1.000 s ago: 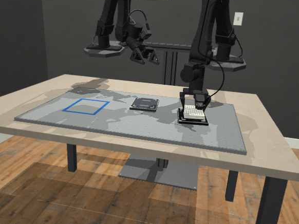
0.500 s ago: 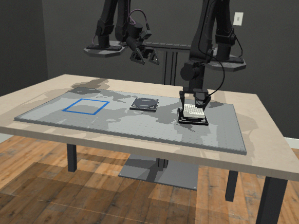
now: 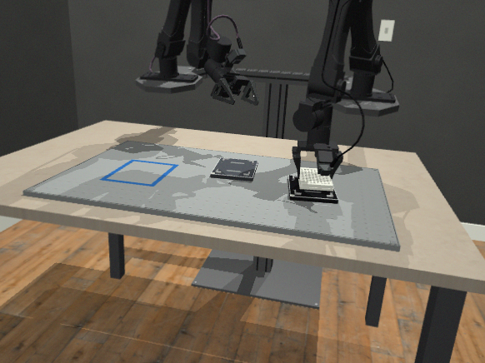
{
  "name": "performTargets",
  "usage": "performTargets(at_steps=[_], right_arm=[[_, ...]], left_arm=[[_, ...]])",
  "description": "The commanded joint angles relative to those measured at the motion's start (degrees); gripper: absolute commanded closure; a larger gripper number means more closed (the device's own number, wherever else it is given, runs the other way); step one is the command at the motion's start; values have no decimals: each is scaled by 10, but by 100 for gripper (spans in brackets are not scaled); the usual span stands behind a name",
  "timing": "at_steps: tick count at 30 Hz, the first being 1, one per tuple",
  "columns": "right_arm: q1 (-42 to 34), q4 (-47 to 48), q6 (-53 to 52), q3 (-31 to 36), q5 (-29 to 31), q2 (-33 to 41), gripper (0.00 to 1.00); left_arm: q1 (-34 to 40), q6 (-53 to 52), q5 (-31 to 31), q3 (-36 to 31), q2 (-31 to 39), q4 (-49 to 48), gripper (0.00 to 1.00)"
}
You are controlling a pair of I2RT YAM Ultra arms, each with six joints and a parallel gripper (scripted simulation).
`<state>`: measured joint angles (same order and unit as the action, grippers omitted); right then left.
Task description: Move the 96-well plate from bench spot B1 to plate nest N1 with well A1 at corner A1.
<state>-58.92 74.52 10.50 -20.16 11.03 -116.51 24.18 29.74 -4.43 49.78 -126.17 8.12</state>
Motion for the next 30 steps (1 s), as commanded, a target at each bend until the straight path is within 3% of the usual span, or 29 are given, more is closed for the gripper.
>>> performTargets(at_steps=[1,13,30], right_arm=[[2,1,3,8,-3,-4,0],[2,1,3,8,-3,-4,0],[2,1,3,8,-3,-4,0]], left_arm=[[6,6,2,14,14,7,20],[3,2,0,8,8,8,20],[-6,-9,-1,19,-53,-64,20]])
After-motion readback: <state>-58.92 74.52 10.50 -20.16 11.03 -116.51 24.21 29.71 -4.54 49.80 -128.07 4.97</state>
